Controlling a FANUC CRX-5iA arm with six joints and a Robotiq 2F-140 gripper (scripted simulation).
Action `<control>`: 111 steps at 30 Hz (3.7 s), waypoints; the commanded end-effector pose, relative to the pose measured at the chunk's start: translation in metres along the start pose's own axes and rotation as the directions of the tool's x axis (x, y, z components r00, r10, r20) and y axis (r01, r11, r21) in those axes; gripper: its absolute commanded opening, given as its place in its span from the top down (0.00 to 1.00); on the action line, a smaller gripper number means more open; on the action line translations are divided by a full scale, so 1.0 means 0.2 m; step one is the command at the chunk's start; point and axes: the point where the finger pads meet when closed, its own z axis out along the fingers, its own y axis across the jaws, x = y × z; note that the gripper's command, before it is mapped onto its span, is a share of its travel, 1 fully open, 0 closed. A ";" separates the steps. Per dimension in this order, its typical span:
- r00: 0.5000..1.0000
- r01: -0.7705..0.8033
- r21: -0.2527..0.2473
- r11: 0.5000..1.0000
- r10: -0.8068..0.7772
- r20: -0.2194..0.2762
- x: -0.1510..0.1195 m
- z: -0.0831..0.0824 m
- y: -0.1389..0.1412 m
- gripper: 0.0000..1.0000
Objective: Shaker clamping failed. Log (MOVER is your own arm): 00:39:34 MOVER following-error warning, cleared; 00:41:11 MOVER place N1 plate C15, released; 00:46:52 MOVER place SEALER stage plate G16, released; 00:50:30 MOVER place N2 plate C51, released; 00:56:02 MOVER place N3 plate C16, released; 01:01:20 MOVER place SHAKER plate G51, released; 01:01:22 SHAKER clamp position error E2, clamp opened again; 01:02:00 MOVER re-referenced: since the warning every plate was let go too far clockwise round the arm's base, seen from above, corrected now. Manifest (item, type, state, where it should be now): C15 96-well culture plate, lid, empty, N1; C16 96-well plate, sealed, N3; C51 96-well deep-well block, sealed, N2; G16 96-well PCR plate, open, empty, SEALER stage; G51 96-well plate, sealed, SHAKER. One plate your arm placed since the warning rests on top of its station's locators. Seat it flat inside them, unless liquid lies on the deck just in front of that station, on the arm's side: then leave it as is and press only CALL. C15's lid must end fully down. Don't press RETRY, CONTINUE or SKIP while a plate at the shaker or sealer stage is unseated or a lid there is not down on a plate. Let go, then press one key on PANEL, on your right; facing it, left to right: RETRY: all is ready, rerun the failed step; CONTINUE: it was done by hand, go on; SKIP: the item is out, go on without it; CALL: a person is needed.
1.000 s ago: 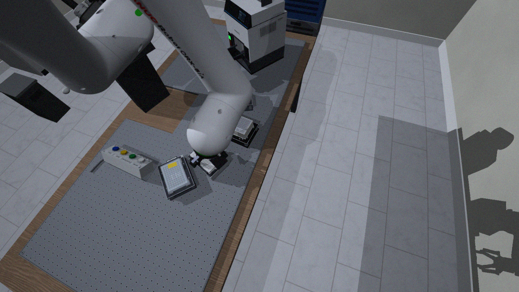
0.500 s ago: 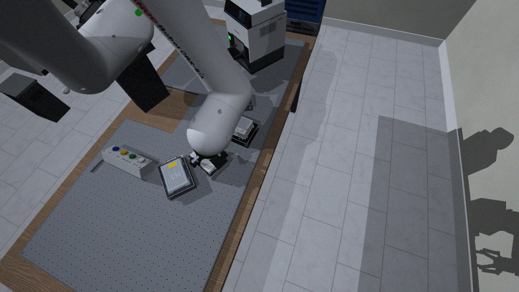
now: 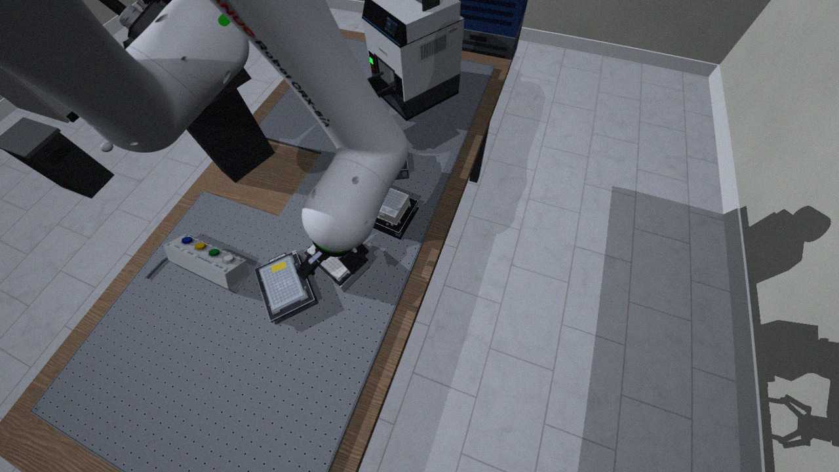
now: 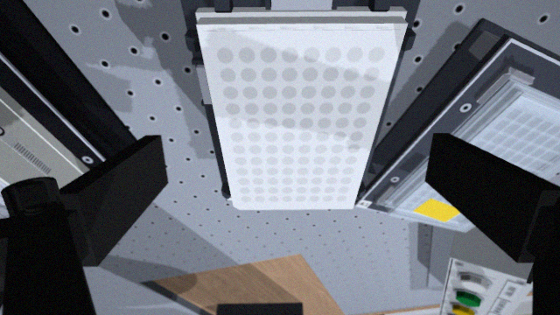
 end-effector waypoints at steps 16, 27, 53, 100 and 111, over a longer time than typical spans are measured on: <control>1.000 0.000 0.000 1.000 0.000 -0.001 0.00 0.00 0.00 0.00; 1.000 0.000 0.000 1.000 0.000 -0.001 0.00 0.00 0.00 0.00; 1.000 0.000 0.000 1.000 0.000 -0.001 -0.08 -0.18 0.00 0.00; 1.000 0.000 0.000 1.000 0.000 -0.001 -0.23 -0.49 0.00 0.00; 0.992 0.126 -0.059 0.990 -0.126 0.003 -0.32 -0.45 -0.14 0.90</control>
